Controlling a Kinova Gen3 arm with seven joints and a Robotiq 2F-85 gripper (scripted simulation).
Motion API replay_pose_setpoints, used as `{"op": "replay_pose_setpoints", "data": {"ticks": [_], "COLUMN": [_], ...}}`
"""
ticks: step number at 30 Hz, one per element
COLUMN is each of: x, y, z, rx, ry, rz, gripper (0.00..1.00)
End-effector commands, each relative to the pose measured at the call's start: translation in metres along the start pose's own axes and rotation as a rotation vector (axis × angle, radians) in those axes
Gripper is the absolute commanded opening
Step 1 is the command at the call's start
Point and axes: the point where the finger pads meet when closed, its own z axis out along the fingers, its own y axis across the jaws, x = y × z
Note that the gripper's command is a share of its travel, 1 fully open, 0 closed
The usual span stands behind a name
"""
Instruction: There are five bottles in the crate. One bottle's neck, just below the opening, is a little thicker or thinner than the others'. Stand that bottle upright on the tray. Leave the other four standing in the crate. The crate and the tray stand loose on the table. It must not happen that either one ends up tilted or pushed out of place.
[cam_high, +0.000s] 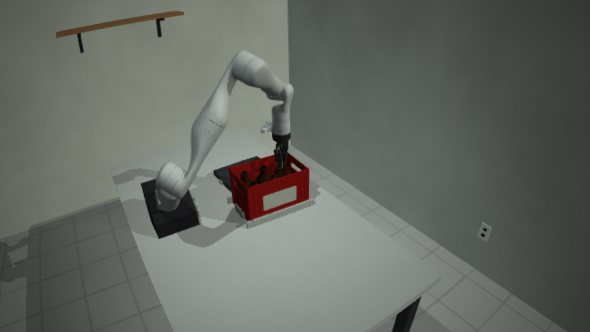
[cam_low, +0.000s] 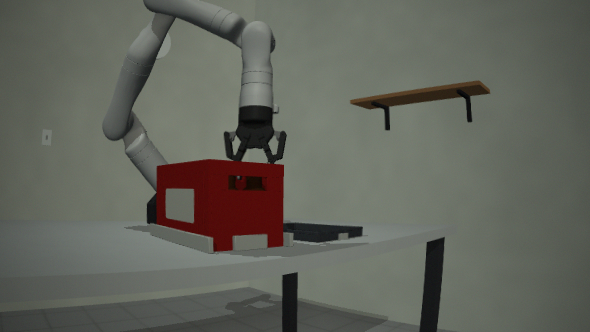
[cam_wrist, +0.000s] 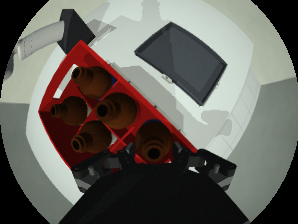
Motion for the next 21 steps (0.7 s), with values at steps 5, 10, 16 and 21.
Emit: {"op": "replay_pose_setpoints", "data": {"ticks": [5,10,16,21], "x": [0.0000,0.0000,0.0000,0.0000], "y": [0.0006,0.0006,0.0006,0.0006], "z": [-0.0010,-0.0010,-0.0010,-0.0010], "rx": [-0.002,-0.002,-0.002,-0.002], "ry": [-0.001,-0.001,-0.001,-0.001], "rz": [0.000,0.000,0.000,0.000], "gripper": [0.00,0.00,0.00,0.00]}}
